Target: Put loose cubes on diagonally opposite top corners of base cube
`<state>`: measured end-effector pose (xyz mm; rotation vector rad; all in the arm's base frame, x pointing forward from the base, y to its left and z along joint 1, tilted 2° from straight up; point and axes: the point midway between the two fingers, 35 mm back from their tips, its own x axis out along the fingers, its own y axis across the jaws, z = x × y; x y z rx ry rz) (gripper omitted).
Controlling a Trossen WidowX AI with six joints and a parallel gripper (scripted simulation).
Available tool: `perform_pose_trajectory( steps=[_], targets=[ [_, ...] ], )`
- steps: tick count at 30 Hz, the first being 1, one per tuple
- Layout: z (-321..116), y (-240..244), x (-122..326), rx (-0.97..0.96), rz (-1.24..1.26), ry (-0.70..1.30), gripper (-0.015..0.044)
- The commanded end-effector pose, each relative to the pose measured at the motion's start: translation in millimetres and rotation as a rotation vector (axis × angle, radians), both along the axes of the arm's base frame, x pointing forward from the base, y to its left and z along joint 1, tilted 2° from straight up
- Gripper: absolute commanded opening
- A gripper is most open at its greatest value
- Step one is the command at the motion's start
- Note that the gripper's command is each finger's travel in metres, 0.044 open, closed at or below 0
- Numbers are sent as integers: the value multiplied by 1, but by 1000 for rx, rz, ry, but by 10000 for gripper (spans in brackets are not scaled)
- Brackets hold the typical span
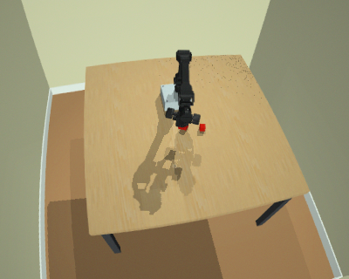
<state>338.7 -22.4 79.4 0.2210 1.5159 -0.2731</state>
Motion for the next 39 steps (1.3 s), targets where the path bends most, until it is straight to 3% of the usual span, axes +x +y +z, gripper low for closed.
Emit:
perform_pose_trajectory(
  steps=[1, 39],
  targets=[
    [-5, 13, -2, 3, 76, 11, 105],
    [-34, 132, -27, -8, 822, 36, 105]
  ],
)
